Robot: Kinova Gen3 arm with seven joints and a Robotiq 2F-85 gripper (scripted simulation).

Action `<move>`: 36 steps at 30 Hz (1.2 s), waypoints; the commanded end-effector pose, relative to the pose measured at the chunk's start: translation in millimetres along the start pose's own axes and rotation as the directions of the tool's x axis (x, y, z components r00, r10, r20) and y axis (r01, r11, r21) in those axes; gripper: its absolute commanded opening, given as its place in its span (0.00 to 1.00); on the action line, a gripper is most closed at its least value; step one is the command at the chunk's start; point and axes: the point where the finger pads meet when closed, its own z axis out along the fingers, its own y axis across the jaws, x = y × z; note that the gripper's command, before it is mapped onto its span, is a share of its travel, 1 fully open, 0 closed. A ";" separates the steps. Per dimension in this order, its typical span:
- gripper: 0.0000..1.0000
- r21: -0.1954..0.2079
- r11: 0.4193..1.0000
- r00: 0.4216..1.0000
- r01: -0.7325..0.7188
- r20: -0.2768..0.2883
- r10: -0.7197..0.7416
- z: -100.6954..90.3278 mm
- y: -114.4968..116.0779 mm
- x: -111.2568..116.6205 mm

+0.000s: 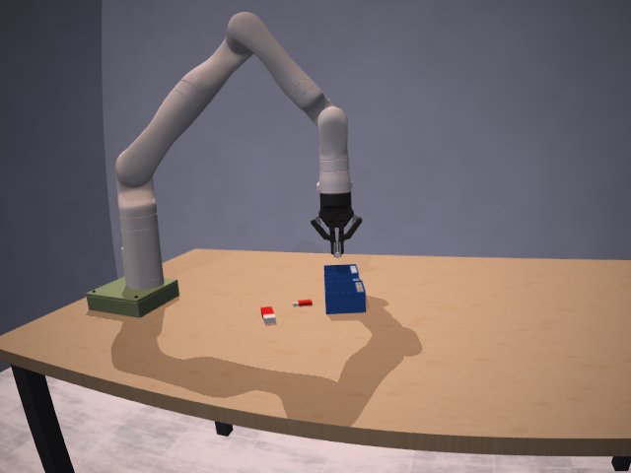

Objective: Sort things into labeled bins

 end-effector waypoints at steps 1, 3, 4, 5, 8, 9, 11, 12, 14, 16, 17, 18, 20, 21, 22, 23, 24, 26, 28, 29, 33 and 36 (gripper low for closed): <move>0.00 0.001 1.000 1.000 0.000 0.000 0.000 4.3 -0.2 0.0; 0.00 0.001 1.000 1.000 0.000 0.000 0.000 4.3 -0.2 0.0; 0.00 0.001 1.000 1.000 0.000 0.000 0.000 6.2 -0.2 0.0; 0.00 0.001 1.000 1.000 0.000 0.000 0.000 8.3 -0.2 0.0; 0.00 0.001 1.000 1.000 0.000 0.000 0.000 14.3 -0.2 0.0; 0.00 0.001 1.000 1.000 0.000 0.000 0.000 16.3 -0.2 0.0; 0.00 0.001 1.000 1.000 0.000 0.000 0.000 20.3 -0.3 0.0; 0.00 0.001 1.000 1.000 0.000 0.000 0.000 22.3 -0.3 0.0; 0.00 0.001 1.000 1.000 0.000 0.000 0.000 26.3 -0.3 0.0; 0.00 0.001 1.000 1.000 0.000 0.000 0.000 30.3 -0.3 0.0; 0.00 0.001 1.000 1.000 0.000 0.000 0.000 32.3 -0.3 0.0; 0.00 0.001 1.000 1.000 0.000 0.000 0.000 34.3 -0.3 0.0; 0.00 0.001 1.000 1.000 0.000 0.000 0.000 34.3 -0.3 0.0; 0.00 0.001 1.000 1.000 0.000 0.000 0.000 36.3 -0.3 0.0; 0.00 0.001 1.000 1.000 0.000 0.000 0.000 38.3 -0.3 0.0; 0.00 0.001 1.000 1.000 0.000 0.000 0.000 40.3 -0.3 0.0; 0.00 0.001 1.000 1.000 0.000 0.000 0.000 42.3 -0.3 0.0; 0.00 0.001 1.000 1.000 0.000 0.000 0.000 46.3 -0.3 0.0; 0.00 0.001 1.000 1.000 0.000 0.000 0.000 49.7 -0.5 -0.2; 0.00 0.001 1.000 1.000 0.000 0.000 0.000 49.7 -0.8 -0.3; 0.00 0.001 1.000 1.000 0.000 0.000 0.000 49.7 -1.2 -0.6; 0.00 0.001 1.000 1.000 0.000 0.000 0.000 49.7 -1.2 -0.5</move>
